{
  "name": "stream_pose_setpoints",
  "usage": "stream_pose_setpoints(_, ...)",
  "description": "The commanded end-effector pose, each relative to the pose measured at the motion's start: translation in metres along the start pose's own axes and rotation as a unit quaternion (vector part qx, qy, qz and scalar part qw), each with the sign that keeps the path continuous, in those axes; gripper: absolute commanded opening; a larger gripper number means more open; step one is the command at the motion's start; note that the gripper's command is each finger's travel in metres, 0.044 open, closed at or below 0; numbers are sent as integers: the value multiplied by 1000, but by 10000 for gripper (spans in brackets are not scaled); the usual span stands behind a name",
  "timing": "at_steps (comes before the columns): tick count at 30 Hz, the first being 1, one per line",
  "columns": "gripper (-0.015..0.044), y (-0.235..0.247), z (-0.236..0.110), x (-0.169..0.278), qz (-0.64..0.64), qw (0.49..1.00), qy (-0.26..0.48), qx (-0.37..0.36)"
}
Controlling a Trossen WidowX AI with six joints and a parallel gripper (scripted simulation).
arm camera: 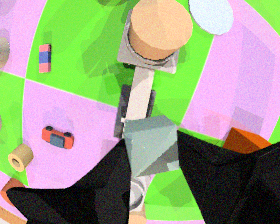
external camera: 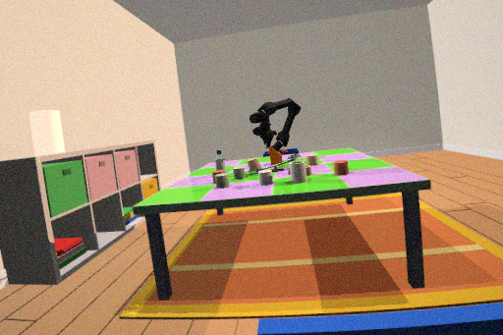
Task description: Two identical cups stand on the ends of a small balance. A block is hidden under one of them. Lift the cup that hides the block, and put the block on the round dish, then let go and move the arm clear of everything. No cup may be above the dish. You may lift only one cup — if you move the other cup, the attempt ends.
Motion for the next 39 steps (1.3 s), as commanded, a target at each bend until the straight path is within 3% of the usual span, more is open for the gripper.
stream_pose_setpoints(1,0,-13,2,-15,-5,1000,-6,2)
stream_pose_setpoints(39,0,-190,81,-102,-10,1000,3,-2)
Point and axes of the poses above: the point midway between the two fingers, 35 mm back from their tips, its own z axis out along the fingers, its own y axis across the jaws, x = y × z, the point moved 3 cm from there along -z, back along the fingers, and after that the axes turned 13 degrees about -z, right-handed, at the moved point
